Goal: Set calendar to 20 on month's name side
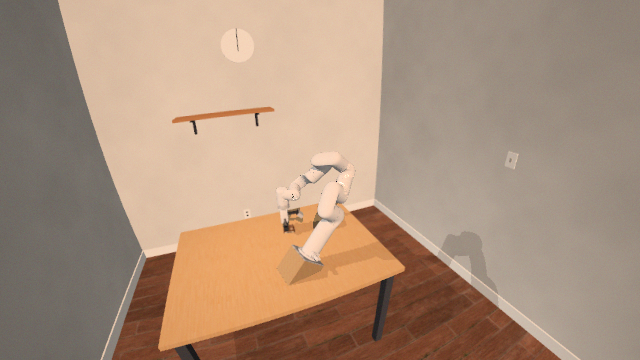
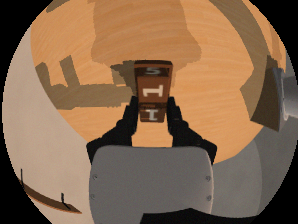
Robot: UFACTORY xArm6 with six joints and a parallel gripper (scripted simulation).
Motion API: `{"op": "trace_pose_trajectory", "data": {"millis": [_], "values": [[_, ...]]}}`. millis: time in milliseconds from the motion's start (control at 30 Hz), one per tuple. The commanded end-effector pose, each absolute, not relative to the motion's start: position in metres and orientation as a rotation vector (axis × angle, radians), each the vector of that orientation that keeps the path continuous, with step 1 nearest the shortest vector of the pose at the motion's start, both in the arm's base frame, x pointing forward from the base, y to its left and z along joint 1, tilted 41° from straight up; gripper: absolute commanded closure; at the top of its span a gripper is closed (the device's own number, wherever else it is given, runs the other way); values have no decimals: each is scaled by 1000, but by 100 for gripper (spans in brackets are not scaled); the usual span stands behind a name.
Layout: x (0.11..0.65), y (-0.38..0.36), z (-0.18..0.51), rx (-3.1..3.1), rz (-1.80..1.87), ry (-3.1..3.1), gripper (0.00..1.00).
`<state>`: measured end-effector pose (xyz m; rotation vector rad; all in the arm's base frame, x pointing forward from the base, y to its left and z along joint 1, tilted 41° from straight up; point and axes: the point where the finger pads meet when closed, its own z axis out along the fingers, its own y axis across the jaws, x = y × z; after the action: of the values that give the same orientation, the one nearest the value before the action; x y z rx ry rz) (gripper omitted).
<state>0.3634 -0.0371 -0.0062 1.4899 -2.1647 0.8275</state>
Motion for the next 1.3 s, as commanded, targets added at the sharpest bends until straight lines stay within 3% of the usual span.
{"op": "trace_pose_trajectory", "data": {"millis": [0, 100, 133, 667, 1267], "values": [[365, -36, -6, 1492, 829, -2167, 55], [365, -36, -6, 1492, 829, -2167, 55], [365, -36, -6, 1492, 829, -2167, 51], [364, -33, -2, 1492, 829, -2167, 51], [363, 15, 53, 1492, 829, -2167, 51]]}}
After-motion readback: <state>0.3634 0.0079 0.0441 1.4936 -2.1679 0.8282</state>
